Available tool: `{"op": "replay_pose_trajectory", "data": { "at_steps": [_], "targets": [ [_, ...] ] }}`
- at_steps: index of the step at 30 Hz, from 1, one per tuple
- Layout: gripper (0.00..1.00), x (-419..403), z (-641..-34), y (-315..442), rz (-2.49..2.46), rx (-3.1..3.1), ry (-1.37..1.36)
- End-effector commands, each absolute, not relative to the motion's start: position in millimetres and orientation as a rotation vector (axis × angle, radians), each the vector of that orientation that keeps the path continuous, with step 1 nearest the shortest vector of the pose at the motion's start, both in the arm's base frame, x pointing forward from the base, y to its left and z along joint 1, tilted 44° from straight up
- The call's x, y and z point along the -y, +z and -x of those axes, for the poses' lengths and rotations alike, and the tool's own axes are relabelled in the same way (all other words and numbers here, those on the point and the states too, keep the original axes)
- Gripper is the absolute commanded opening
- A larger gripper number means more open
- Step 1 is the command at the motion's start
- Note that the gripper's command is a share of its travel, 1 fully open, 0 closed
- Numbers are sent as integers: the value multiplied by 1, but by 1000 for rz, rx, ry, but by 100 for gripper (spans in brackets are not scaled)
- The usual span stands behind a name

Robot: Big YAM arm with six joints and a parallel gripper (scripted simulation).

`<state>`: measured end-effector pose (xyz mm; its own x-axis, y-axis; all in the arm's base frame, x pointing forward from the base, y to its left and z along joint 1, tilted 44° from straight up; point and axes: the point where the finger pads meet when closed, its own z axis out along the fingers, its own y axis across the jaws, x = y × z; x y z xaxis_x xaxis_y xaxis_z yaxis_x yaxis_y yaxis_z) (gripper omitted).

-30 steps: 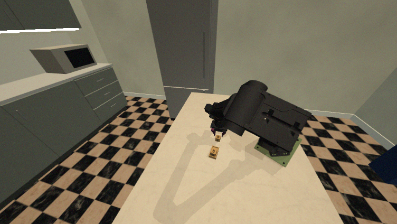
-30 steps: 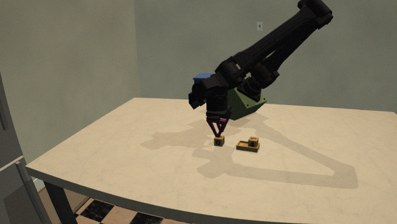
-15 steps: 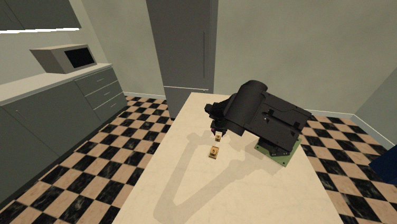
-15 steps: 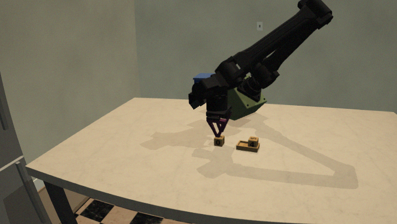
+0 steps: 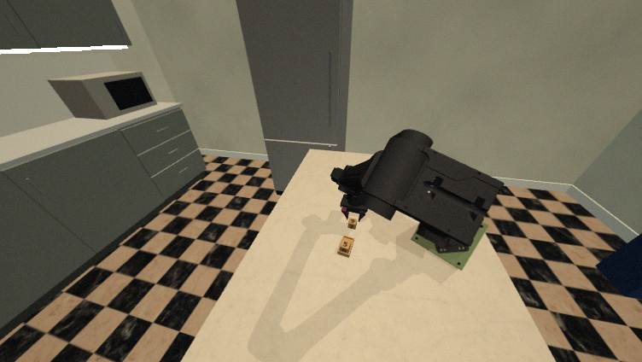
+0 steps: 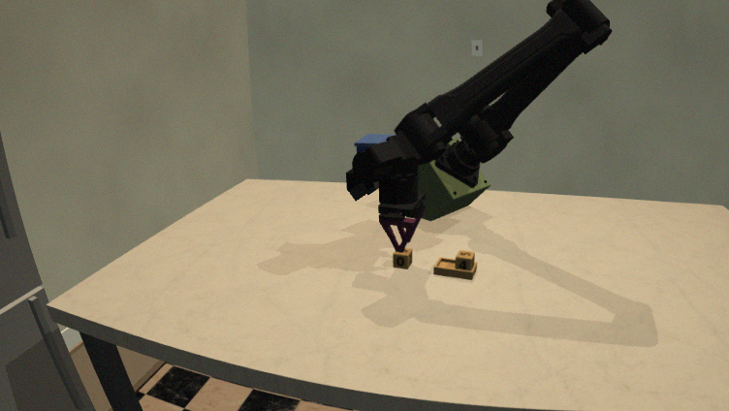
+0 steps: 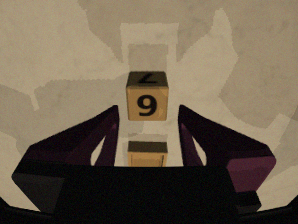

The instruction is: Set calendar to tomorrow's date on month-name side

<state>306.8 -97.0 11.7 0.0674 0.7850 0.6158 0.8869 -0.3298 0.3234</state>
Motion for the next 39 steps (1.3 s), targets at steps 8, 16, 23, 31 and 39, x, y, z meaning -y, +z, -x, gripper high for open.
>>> {"op": "replay_pose_trajectory", "data": {
  "at_steps": [8, 16, 23, 31, 39],
  "targets": [
    [47, 106, -314, 15, 2212, 1725, -1124],
    [47, 106, -314, 15, 2212, 1725, -1124],
    [47, 108, -317, 16, 2211, 1730, -1126],
    [47, 110, -320, 18, 2212, 1738, -1131],
    [47, 110, -320, 18, 2212, 1738, -1131]
  ]
}}
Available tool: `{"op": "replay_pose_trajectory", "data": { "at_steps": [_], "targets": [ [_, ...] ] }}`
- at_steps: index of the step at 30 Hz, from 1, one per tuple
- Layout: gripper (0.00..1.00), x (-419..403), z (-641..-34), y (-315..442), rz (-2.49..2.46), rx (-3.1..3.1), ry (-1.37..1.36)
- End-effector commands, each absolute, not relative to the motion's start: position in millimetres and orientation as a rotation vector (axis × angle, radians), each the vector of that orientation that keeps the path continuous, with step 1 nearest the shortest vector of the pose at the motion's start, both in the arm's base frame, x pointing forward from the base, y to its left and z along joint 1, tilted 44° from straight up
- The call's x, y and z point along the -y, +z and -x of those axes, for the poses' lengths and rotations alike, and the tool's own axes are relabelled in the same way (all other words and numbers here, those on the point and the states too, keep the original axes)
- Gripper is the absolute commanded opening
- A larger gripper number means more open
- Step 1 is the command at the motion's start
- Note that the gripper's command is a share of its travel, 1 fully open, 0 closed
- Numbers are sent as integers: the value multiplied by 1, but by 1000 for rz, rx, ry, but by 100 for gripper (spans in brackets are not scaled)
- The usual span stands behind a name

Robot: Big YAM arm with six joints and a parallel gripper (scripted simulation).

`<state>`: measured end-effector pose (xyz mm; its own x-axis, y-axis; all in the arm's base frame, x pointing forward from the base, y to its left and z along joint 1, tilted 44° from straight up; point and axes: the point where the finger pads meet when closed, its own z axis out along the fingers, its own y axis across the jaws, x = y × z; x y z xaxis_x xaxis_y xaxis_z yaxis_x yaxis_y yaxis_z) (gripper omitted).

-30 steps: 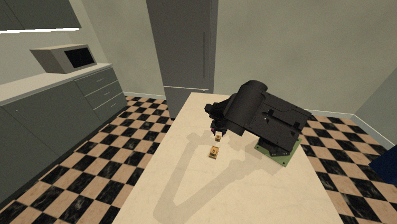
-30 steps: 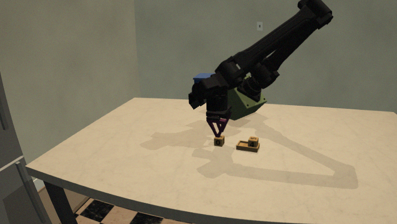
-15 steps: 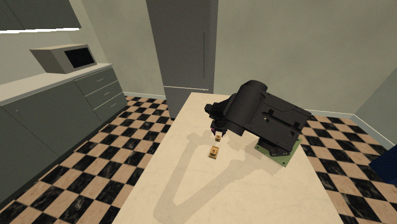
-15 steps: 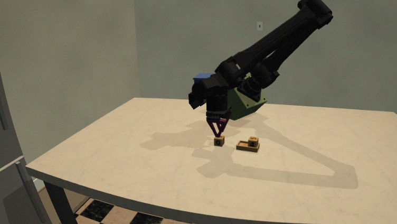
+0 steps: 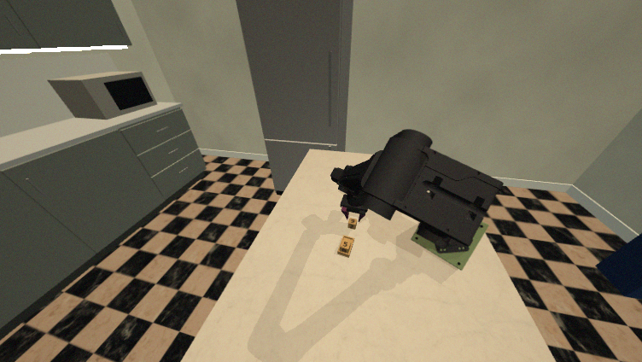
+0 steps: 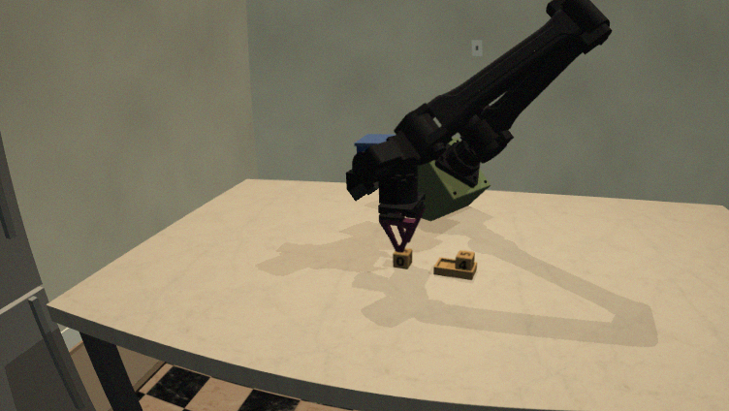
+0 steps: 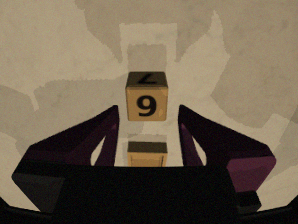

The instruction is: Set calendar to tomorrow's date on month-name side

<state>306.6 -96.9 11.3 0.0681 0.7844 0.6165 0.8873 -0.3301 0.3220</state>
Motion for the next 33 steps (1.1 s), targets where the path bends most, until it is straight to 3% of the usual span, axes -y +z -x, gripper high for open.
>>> {"op": "replay_pose_trajectory", "data": {
  "at_steps": [1, 33],
  "targets": [
    [47, 110, -320, 18, 2212, 1738, -1131],
    [47, 102, -320, 14, 2194, 1746, -1124]
  ]
}}
